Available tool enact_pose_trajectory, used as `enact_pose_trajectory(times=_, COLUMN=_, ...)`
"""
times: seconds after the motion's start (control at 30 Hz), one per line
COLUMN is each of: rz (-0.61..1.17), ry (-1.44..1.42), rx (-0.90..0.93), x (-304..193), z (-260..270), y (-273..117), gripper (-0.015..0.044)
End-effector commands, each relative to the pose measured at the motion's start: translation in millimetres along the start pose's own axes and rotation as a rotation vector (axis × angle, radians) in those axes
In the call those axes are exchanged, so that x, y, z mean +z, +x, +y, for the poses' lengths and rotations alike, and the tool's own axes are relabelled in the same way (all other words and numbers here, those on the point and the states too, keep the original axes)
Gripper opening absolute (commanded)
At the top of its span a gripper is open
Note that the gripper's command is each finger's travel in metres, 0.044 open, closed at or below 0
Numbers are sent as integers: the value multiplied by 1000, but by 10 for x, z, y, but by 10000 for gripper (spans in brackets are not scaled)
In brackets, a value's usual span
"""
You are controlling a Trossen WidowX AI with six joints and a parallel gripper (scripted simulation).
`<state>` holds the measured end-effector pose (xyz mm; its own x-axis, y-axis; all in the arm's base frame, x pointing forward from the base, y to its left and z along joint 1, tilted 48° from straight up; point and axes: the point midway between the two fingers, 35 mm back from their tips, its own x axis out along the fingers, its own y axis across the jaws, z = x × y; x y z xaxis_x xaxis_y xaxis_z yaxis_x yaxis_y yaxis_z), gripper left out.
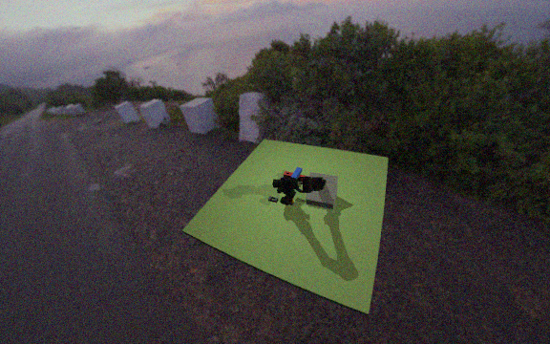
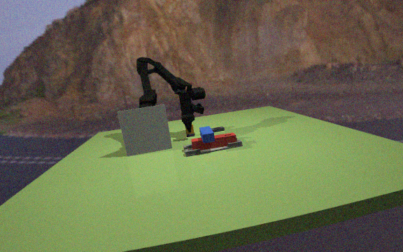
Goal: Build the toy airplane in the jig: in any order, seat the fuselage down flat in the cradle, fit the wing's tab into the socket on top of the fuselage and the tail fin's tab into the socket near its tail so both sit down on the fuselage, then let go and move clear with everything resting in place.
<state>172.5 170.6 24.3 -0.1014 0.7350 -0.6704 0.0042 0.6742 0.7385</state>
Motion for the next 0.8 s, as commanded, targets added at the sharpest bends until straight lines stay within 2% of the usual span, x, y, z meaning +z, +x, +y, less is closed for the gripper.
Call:
enact_pose_trajectory(times=0.0, rz=9, ry=-5, rx=-15, x=9, z=-8, y=-16, gripper=0)
enact_pose_trajectory(times=0.77, rz=21, ry=-9, rx=-49, x=102, z=-52, y=-614, gripper=0)
